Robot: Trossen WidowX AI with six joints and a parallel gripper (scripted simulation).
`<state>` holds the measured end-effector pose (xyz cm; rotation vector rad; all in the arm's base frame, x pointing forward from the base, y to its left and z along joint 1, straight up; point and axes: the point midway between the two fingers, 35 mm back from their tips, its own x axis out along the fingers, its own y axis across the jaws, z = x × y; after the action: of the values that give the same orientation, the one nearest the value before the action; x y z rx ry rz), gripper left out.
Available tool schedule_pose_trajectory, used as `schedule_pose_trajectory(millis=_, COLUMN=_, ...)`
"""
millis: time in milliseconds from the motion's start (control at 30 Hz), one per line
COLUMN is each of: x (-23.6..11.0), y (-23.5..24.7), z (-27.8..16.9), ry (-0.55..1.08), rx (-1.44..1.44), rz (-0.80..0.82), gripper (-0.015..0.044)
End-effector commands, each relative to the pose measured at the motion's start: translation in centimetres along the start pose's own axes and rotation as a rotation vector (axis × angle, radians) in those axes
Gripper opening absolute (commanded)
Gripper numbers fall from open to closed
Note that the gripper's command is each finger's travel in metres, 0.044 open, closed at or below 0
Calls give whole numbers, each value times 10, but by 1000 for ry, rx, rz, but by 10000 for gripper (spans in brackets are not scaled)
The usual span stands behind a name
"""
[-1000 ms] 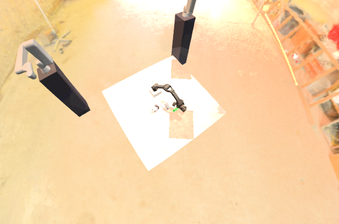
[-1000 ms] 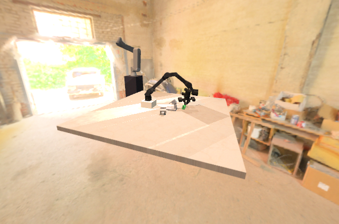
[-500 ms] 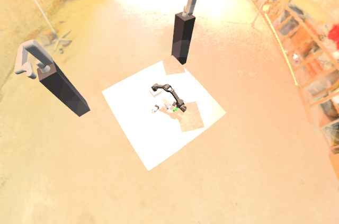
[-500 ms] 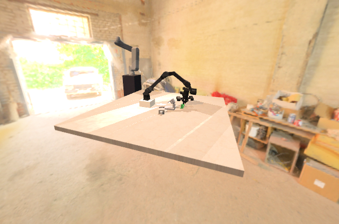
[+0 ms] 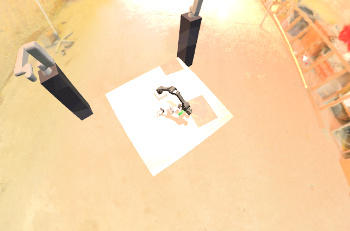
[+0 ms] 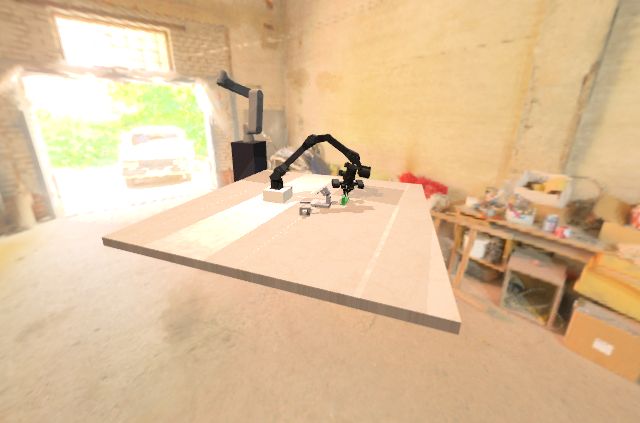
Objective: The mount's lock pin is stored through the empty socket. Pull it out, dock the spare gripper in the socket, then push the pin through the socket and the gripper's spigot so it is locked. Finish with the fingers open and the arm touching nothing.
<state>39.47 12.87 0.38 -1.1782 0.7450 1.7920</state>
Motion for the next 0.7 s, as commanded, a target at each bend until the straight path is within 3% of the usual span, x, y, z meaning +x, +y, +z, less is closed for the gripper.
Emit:
schedule_pose_trajectory(millis=0, x=-10, y=0, z=4, ry=2, rx=-2, rz=-5, gripper=0)
schedule_pose_trajectory(millis=667, x=-8, y=9, z=6, ry=-14, rx=19, rz=40, gripper=0)
